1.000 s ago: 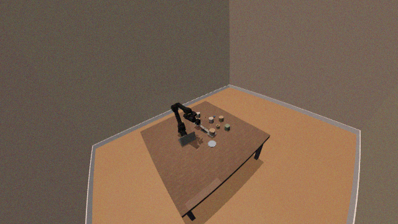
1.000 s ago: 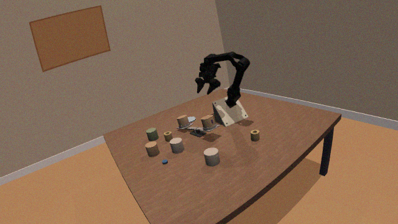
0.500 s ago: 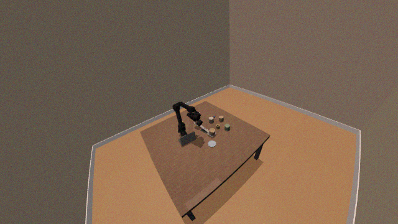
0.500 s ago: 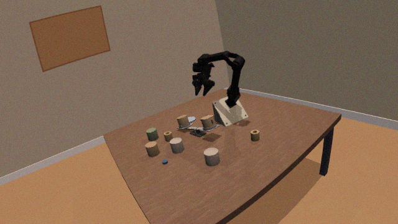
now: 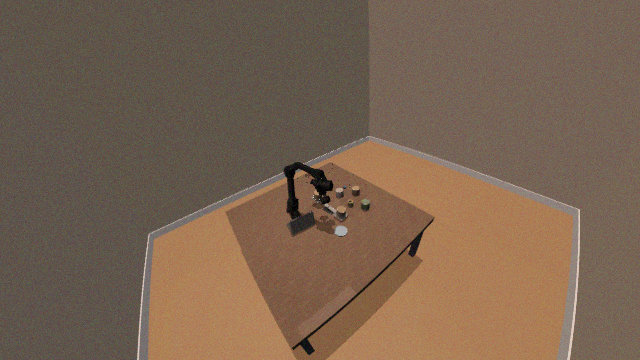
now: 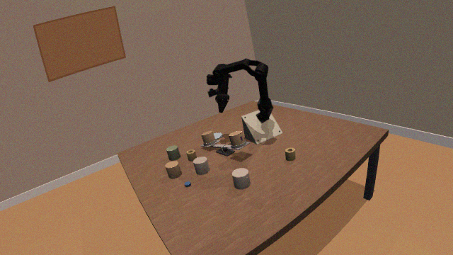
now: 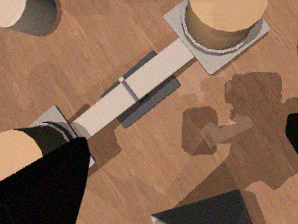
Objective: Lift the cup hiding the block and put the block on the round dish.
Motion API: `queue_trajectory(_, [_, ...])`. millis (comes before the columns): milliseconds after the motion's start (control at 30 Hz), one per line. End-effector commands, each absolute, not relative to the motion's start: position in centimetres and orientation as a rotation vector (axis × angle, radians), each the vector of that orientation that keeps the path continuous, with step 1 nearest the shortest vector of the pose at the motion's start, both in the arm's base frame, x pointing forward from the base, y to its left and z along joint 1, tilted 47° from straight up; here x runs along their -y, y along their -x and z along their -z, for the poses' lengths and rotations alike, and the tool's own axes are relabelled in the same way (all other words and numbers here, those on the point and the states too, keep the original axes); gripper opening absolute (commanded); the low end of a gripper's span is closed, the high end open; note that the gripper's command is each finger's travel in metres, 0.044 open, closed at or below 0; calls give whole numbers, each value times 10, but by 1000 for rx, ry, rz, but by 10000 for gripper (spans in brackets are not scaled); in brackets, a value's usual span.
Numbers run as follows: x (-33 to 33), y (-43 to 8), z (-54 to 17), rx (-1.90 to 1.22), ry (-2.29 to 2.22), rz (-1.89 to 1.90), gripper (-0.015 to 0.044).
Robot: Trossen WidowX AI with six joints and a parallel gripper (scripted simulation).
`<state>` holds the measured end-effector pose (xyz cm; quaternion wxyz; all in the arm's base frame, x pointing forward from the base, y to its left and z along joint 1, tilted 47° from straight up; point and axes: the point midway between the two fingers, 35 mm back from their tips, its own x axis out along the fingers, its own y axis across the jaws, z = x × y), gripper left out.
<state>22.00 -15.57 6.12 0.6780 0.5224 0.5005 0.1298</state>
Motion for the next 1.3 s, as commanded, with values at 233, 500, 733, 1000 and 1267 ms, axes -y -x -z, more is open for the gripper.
queue_trajectory(233, [161,-253,-33,-1352,-1404,-90,440])
queue_trajectory(500, [160,-279,-10,-1498,-1550,116,440])
queue_trajectory(733, [155,-302,11,-1599,-1658,332,440])
queue_trajectory(1000, [149,-320,29,-1656,-1728,520,440])
queue_trajectory(1267, [138,-322,40,-1656,-1729,519,440])
